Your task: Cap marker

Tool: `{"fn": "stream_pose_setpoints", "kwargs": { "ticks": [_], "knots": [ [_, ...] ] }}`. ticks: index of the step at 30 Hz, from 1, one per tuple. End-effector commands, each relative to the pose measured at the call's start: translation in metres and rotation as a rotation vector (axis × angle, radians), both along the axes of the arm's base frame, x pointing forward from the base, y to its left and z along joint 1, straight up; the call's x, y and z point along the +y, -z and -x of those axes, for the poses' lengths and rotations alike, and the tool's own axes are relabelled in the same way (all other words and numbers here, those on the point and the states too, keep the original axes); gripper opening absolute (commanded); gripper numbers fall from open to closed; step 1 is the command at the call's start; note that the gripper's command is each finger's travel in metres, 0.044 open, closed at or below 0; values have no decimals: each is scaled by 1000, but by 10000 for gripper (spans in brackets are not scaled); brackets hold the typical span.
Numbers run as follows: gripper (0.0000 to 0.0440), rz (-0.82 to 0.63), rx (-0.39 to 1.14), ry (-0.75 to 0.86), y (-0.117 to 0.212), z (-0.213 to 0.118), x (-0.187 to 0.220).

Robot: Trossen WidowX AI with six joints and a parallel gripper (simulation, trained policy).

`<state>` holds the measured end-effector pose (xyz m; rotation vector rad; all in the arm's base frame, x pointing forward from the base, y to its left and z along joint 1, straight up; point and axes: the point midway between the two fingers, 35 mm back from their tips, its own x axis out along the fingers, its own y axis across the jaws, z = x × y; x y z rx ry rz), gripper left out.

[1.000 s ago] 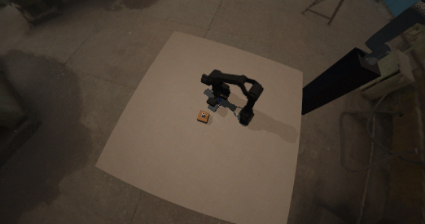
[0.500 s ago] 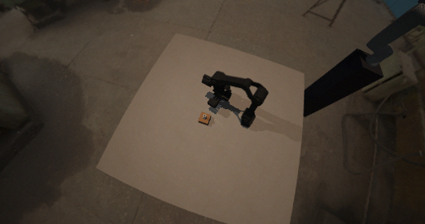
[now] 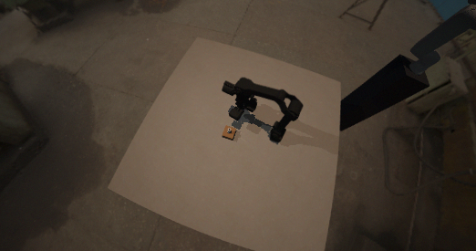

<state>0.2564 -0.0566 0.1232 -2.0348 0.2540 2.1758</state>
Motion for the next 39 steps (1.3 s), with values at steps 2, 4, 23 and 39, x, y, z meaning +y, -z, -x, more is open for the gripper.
{"fn": "stream_pose_setpoints", "kwargs": {
  "ticks": [2, 4, 23, 39],
  "knots": [
    [13, -6, -21, -18, -12, -6, 14],
    [11, -8, -26, -27, -16, -8, 21],
    [0, -26, -33, -108, -42, -22, 86],
    [0, -24, -11, -171, -52, -20, 132]
  ]
}}
